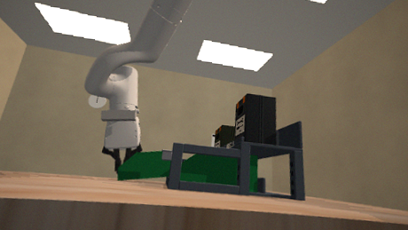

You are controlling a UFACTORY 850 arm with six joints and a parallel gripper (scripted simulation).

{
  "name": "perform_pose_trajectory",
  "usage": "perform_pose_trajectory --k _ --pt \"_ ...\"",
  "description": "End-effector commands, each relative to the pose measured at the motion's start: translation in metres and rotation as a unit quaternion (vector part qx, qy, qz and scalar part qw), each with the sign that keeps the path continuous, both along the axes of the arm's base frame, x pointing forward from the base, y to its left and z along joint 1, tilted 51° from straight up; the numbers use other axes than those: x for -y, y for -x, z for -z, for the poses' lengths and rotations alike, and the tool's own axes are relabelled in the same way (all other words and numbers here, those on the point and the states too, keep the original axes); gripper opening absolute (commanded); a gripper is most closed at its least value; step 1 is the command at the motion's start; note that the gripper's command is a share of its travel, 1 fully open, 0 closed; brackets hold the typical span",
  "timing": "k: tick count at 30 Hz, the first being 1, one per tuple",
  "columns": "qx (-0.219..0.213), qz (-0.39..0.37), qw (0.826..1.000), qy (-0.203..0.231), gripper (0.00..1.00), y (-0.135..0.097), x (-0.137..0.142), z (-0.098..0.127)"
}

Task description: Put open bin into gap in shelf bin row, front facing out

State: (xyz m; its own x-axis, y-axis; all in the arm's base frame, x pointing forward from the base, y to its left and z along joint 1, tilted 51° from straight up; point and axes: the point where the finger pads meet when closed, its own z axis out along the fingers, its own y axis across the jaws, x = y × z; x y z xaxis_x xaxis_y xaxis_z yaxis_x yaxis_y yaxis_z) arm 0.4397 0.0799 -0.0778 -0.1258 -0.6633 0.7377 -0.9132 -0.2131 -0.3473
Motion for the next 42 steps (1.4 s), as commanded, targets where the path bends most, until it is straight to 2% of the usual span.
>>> perform_pose_trajectory --k 1,20,42 --pt "0.000 0.000 1.000 0.000 0.00 0.000 -0.001 0.000" --pt "0.000 0.000 1.000 0.000 0.00 0.000 -0.001 0.000" --pt "0.001 0.000 1.000 0.000 0.00 0.003 -0.012 -0.010"
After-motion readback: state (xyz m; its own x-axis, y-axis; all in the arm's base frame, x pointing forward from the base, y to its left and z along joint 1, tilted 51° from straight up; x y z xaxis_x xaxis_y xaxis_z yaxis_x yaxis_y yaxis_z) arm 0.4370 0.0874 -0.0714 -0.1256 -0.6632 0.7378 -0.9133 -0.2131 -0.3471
